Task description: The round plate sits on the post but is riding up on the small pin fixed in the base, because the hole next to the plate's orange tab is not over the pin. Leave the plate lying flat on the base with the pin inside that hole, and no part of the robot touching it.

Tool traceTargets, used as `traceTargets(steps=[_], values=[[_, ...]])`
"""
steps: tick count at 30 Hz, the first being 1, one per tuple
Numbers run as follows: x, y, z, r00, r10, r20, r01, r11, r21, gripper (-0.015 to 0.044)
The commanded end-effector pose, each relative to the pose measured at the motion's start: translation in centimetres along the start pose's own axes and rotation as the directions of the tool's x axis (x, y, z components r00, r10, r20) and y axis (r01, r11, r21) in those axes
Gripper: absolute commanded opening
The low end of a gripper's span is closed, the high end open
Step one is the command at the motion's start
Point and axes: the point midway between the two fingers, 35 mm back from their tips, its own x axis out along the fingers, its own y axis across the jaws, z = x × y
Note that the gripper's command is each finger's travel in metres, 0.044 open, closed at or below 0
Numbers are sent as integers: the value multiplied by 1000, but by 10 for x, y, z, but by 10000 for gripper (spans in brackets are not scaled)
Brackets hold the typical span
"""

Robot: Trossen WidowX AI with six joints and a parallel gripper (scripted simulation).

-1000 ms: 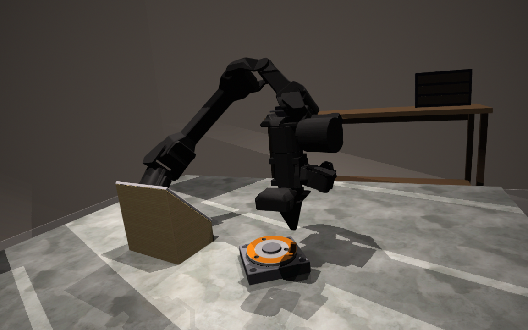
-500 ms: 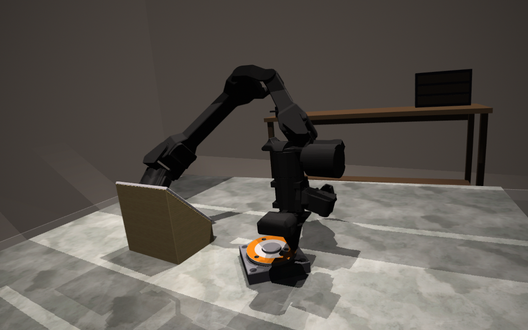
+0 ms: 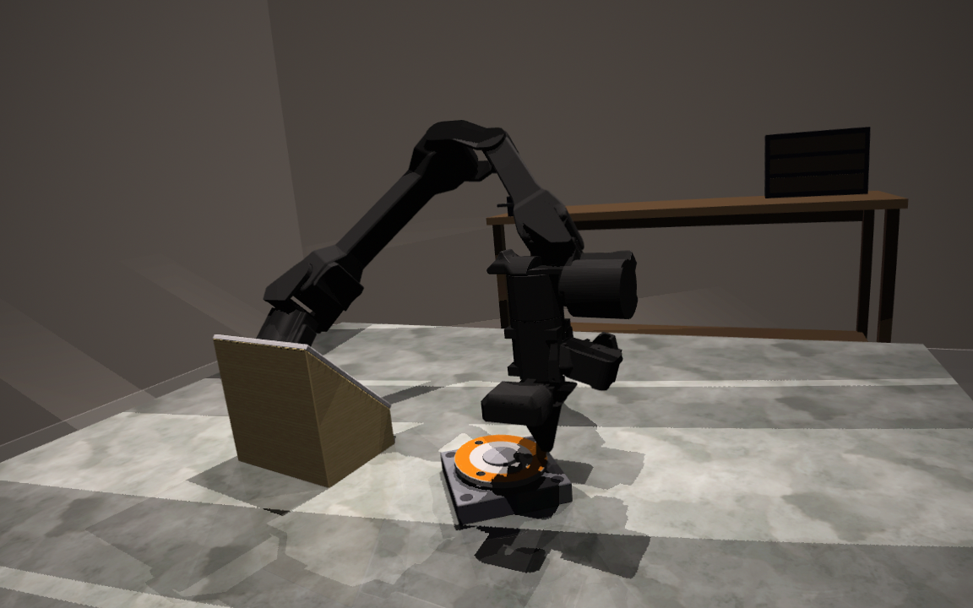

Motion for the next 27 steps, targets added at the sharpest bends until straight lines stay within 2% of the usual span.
traceTargets(steps=[1, 27], values=[[4, 5, -6, 1000, 9, -14, -9, 1000, 6, 0], [3, 28, -23, 1000, 11, -15, -11, 1000, 7, 0]])
